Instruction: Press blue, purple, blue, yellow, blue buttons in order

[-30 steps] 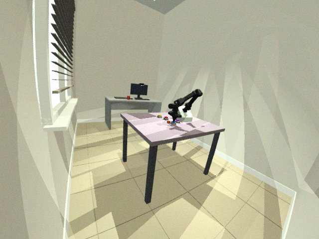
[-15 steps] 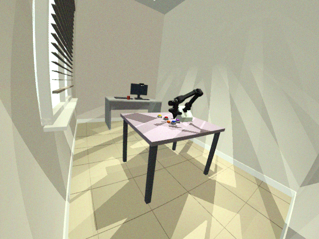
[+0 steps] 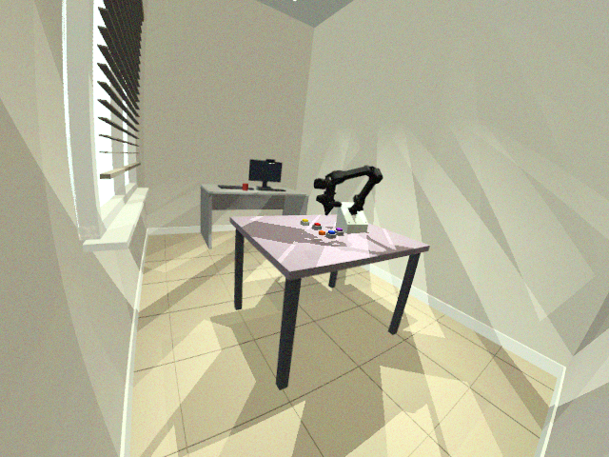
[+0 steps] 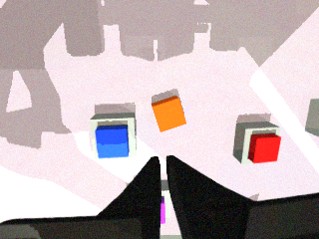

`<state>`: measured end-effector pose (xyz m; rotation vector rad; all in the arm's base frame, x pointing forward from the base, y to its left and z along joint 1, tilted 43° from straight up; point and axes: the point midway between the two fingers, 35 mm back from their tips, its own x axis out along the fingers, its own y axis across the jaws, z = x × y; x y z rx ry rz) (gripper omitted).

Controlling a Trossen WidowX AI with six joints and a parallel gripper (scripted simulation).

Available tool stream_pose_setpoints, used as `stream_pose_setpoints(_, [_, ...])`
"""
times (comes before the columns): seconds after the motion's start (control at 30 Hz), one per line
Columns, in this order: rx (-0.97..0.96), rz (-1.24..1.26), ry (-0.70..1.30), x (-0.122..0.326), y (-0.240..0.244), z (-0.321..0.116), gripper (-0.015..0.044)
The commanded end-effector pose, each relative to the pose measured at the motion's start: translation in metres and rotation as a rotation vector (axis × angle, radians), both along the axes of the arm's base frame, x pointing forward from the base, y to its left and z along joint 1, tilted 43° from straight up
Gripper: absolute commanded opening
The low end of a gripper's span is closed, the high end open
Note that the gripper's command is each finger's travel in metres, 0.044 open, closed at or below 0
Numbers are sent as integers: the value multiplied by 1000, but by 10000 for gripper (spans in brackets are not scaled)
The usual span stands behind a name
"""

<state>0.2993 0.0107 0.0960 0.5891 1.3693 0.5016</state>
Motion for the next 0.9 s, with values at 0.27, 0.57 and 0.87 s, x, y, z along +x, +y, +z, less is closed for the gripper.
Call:
stream_pose_setpoints(0.27, [-14,-7,17,3,-147,-123,20])
stream_pose_setpoints(0.57, [6,-2,9,-18,-184,-168,20])
stream_pose_setpoints(0.87, [8,-2,8,-10,-143,-214,20])
